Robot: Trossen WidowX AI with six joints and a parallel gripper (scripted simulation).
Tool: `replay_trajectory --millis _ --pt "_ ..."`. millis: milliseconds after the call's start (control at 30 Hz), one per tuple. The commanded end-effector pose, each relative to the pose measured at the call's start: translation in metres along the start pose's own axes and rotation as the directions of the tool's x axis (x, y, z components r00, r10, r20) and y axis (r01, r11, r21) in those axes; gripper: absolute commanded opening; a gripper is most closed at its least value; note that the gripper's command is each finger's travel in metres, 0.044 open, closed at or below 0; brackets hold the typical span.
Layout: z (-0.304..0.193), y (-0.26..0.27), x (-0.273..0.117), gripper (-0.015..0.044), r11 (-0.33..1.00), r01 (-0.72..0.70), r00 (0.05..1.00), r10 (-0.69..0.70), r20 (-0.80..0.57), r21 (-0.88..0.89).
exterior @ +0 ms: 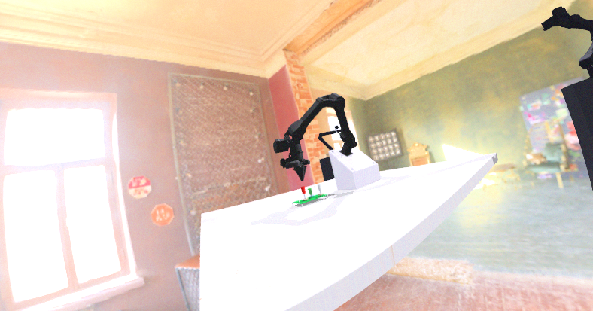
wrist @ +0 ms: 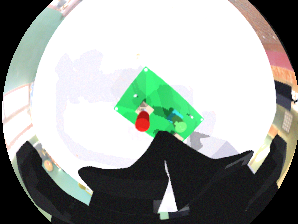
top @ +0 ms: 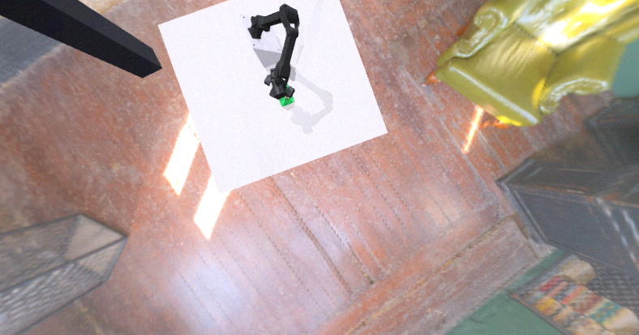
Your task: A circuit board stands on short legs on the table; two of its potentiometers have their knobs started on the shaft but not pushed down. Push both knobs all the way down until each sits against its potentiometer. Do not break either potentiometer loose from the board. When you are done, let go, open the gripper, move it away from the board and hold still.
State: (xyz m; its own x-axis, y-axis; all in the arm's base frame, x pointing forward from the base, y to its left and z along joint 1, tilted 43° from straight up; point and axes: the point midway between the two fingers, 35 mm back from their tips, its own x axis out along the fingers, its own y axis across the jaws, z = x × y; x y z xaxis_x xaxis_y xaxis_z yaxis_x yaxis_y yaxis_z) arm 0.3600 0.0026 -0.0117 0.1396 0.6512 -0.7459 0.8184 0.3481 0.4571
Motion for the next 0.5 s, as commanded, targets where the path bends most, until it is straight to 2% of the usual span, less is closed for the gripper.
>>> replay_trajectory --millis 0,233,467 --pt "0.0 0.0027 -0.0018 0.0 0.988 -0.002 1.0 0.003 -0.004 0.156" --pt "0.0 0.0054 -0.0043 0.0 0.921 0.0 1.0 0.003 -0.006 0.39" --pt "0.0 0.0081 -0.0068 0.0 0.799 0.003 1.0 0.003 -0.008 0.601"
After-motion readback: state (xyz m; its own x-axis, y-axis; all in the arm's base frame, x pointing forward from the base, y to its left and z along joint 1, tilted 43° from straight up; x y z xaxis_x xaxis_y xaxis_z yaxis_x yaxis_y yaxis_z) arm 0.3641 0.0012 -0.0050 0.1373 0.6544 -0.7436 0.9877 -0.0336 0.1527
